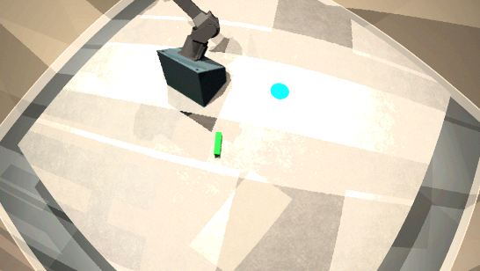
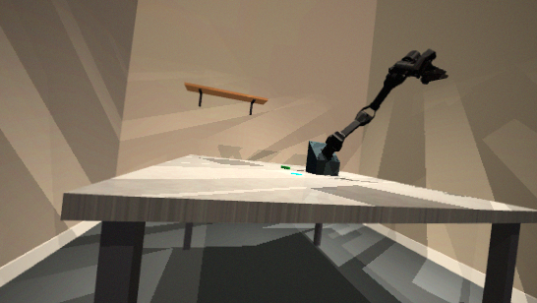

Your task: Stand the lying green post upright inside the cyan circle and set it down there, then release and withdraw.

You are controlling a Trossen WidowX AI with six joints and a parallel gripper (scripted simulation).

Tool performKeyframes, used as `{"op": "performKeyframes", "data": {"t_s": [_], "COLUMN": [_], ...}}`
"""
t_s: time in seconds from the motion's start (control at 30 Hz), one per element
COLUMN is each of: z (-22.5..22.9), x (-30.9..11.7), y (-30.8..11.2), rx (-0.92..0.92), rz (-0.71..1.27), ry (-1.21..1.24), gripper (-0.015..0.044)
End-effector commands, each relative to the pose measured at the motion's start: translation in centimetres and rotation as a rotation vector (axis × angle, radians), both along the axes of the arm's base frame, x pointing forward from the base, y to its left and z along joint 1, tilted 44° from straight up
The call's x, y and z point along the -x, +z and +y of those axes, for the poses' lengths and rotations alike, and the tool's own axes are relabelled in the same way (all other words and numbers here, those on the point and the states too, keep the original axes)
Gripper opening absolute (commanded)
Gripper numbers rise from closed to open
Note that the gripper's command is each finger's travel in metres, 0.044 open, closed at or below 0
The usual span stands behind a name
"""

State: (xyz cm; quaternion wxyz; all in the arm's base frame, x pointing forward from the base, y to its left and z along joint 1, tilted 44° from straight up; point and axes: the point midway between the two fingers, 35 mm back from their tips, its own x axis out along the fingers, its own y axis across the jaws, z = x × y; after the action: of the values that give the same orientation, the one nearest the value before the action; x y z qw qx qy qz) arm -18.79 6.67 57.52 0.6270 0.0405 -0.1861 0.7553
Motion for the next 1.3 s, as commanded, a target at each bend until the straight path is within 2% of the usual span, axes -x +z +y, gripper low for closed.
{"op": "performKeyframes", "data": {"t_s": [0.0,0.33,0.63,0.93,1.27], "z": [2.4,6.4,7.8,7.3,4.5], "x": [-4.3,-15.2,-25.3,-35.0,-44.5], "y": [0.8,1.2,-0.3,-3.5,-8.7], "rx": [0.019,0.065,0.101,0.134,0.168], "rz": [0.083,0.284,0.467,0.653,0.866], "ry": [-0.072,-0.245,-0.404,-0.563,-0.733], "gripper": [0.0233,0.0233,0.0233,0.0233,0.0233]}}
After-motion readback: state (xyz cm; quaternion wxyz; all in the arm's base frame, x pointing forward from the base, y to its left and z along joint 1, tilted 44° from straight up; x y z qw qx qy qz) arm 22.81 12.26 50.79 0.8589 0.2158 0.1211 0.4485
